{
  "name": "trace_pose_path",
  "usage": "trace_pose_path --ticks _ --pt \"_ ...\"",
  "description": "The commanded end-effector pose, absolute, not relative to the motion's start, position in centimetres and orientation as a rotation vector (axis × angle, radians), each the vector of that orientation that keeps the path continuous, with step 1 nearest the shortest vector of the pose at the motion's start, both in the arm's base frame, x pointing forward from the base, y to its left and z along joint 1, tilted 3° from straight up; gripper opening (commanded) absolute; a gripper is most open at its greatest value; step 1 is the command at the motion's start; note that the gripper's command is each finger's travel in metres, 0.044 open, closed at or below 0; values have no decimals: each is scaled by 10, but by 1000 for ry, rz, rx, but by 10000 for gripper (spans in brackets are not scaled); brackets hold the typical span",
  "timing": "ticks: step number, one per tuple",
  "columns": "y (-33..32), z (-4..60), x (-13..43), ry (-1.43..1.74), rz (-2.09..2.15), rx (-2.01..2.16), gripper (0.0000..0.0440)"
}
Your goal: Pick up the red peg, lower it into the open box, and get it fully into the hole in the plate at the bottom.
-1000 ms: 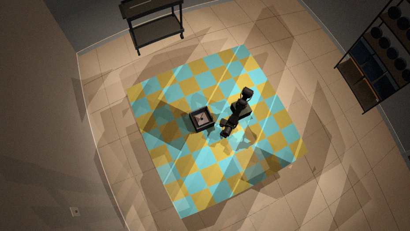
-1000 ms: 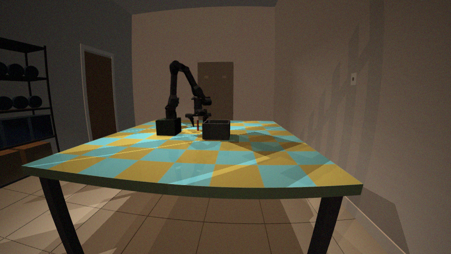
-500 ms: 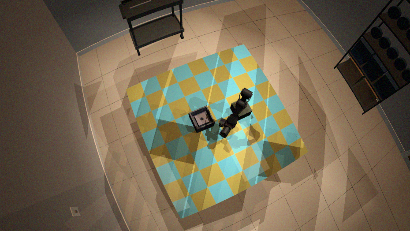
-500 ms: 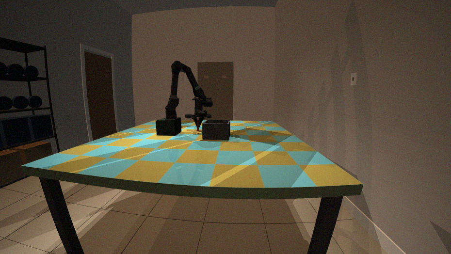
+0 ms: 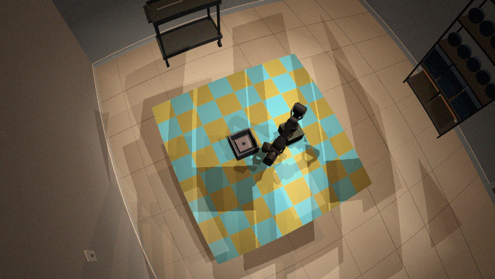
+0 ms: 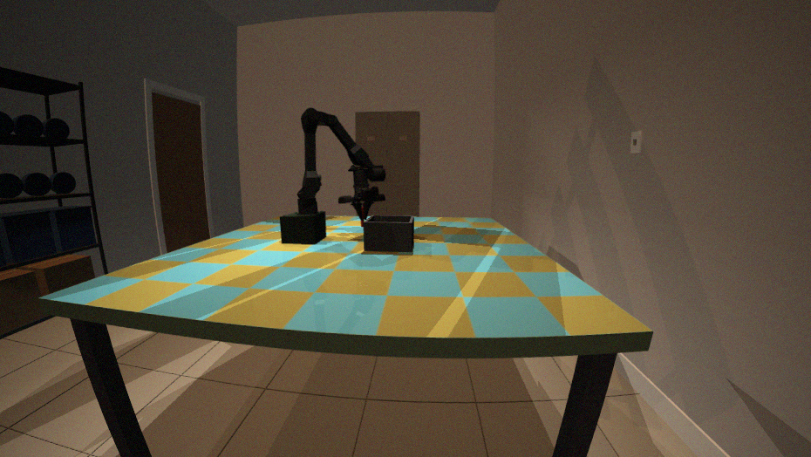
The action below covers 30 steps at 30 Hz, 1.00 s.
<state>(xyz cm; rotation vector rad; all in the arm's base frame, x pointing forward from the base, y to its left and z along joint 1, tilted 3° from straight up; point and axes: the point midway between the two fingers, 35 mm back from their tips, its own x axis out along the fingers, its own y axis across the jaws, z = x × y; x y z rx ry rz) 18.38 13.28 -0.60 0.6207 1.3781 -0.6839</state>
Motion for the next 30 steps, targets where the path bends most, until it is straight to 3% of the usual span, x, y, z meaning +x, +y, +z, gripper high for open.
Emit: trace_pose_path --ticks 1,30 --pt "131 6 194 1349 -662 606 0" --pt "67 78 288 1190 -715 640 0"
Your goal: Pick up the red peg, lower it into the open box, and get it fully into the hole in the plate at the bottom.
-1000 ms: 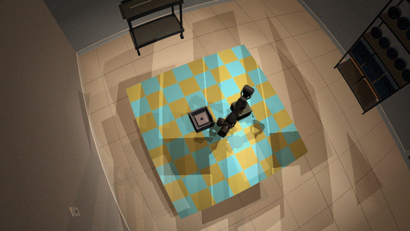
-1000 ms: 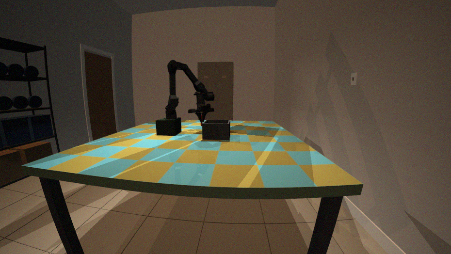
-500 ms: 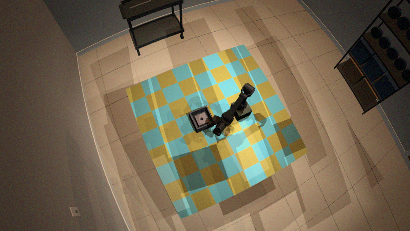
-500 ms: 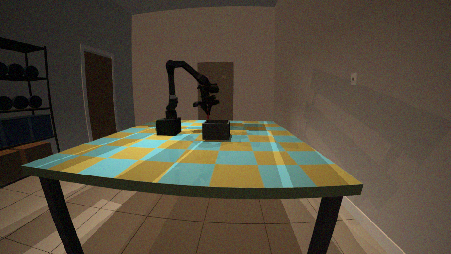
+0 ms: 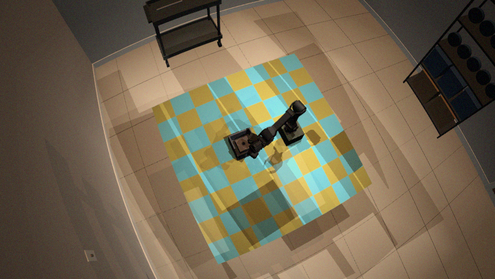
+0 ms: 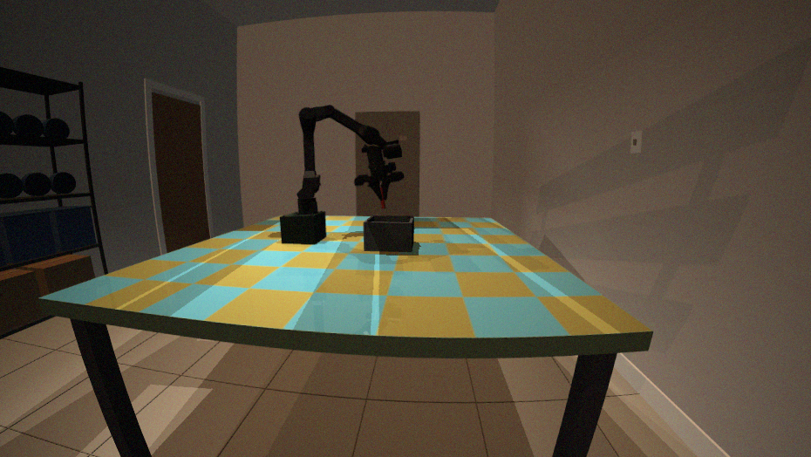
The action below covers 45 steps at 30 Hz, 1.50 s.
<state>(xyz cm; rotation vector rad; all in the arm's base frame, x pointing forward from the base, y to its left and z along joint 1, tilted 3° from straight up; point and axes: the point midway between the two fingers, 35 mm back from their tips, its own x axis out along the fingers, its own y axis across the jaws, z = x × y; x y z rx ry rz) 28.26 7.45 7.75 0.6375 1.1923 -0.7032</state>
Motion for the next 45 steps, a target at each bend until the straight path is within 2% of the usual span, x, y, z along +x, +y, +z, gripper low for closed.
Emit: trace_pose_path --ticks 1,29,31,35,37,40,45 --pt "63 79 290 1188 -722 644 0" --pt "-11 38 331 1225 -840 758 14" --pt "-13 30 331 1238 -843 754 36" --pt "-17 17 332 1264 -843 734 132" --pt "-19 13 334 1277 -846 722 148" --pt "-23 9 342 1275 -844 723 220" --pt "-31 7 355 1267 -839 713 308"
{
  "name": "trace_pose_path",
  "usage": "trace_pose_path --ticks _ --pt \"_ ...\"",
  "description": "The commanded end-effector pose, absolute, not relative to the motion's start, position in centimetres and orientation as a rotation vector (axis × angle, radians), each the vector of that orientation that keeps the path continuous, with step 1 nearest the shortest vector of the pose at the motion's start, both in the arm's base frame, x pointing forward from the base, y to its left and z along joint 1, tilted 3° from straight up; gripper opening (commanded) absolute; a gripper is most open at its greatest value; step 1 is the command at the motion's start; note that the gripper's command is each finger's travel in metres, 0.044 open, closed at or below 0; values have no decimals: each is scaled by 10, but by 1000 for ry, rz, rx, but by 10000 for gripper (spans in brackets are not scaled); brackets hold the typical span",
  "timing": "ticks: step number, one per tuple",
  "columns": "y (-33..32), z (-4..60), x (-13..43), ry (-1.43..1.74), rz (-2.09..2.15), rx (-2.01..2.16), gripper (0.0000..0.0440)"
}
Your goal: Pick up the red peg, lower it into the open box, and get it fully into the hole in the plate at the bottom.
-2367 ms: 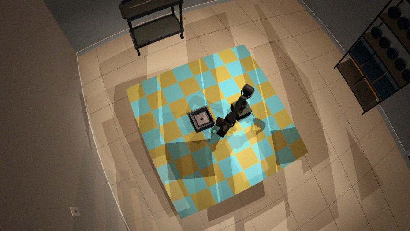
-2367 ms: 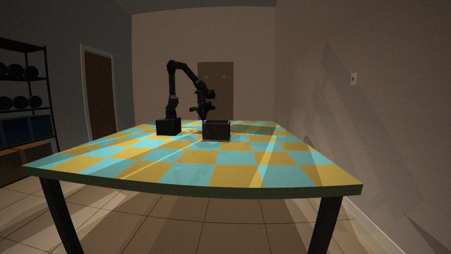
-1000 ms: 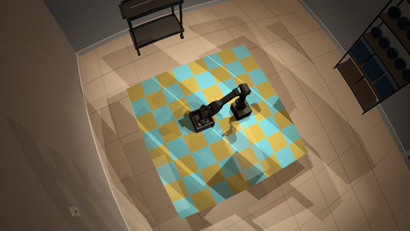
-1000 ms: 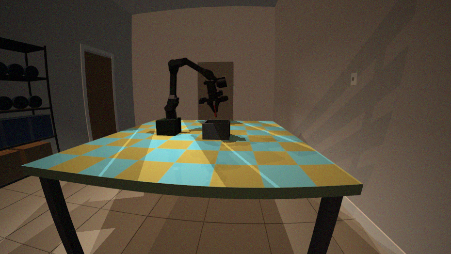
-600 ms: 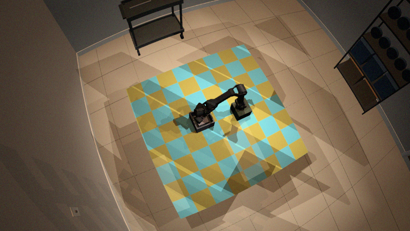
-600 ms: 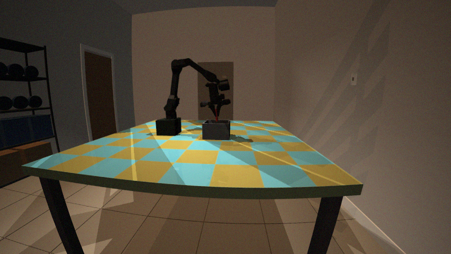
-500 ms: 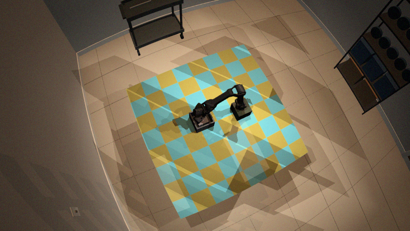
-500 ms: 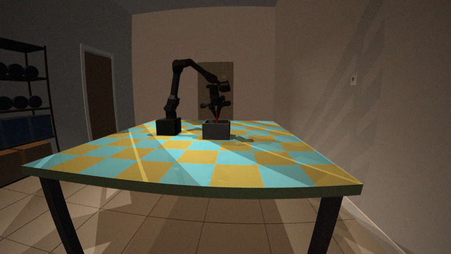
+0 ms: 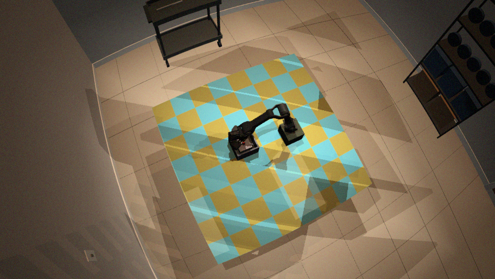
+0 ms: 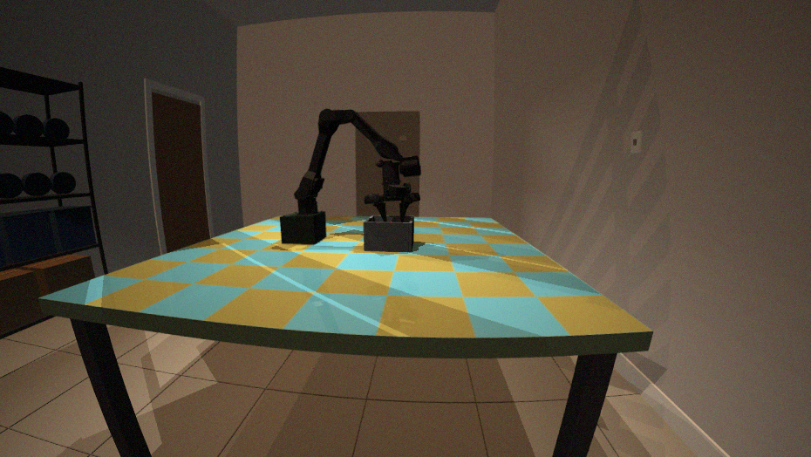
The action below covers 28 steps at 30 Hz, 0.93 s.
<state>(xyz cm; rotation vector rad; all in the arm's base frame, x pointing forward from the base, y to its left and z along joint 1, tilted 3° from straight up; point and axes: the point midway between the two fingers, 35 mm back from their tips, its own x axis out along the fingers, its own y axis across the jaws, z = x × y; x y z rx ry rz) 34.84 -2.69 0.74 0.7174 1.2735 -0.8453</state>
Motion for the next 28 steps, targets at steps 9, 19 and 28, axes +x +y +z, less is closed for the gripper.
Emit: trace_pose_path --ticks 9,19,28 --pt "-50 10 381 1206 -831 709 440" --pt "-84 27 408 1073 -846 727 440" --pt "-87 28 410 1063 -846 731 440"
